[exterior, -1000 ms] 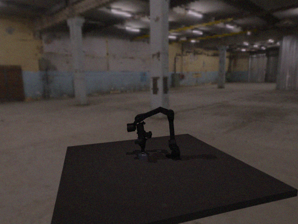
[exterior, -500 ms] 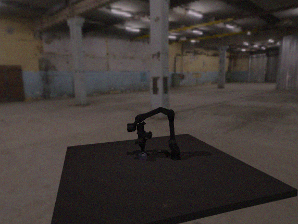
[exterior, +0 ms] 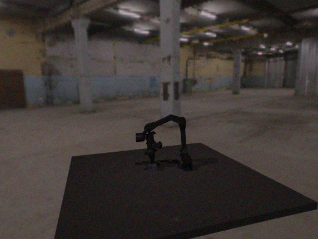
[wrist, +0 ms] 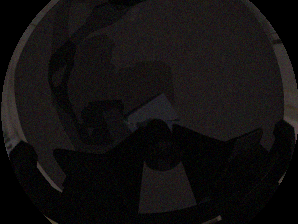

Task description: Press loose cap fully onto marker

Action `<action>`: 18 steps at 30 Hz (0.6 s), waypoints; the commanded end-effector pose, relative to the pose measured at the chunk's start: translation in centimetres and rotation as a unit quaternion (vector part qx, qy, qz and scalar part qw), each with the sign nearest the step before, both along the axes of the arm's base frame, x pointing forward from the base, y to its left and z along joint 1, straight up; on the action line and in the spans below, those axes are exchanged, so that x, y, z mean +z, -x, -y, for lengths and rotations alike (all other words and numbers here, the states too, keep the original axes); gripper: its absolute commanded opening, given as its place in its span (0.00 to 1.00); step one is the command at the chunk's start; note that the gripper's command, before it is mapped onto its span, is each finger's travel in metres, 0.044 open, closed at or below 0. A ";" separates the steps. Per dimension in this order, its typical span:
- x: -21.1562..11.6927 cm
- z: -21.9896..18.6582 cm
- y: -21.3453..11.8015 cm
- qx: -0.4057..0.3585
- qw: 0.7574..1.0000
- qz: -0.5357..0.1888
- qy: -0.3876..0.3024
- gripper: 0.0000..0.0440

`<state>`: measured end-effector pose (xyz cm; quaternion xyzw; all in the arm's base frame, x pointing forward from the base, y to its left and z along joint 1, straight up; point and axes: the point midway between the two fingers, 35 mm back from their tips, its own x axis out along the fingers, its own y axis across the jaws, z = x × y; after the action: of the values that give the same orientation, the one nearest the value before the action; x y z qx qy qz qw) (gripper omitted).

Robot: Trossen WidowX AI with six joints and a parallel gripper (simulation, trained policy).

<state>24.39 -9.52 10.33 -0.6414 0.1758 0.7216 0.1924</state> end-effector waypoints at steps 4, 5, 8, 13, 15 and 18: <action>-1.7 0.3 0.9 0.022 1.000 -0.022 0.002 0.18; -1.7 0.3 0.9 0.023 0.999 -0.022 0.002 0.19; -1.8 0.4 0.9 0.029 0.999 -0.021 0.003 0.20; -1.8 0.4 0.9 0.032 0.999 -0.020 0.004 0.22; -1.8 0.4 0.9 0.034 0.999 -0.020 0.004 0.22; -1.9 0.5 0.9 0.035 0.999 -0.019 0.005 0.23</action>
<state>24.31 -9.60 10.15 -0.6529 0.1579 0.7208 0.1713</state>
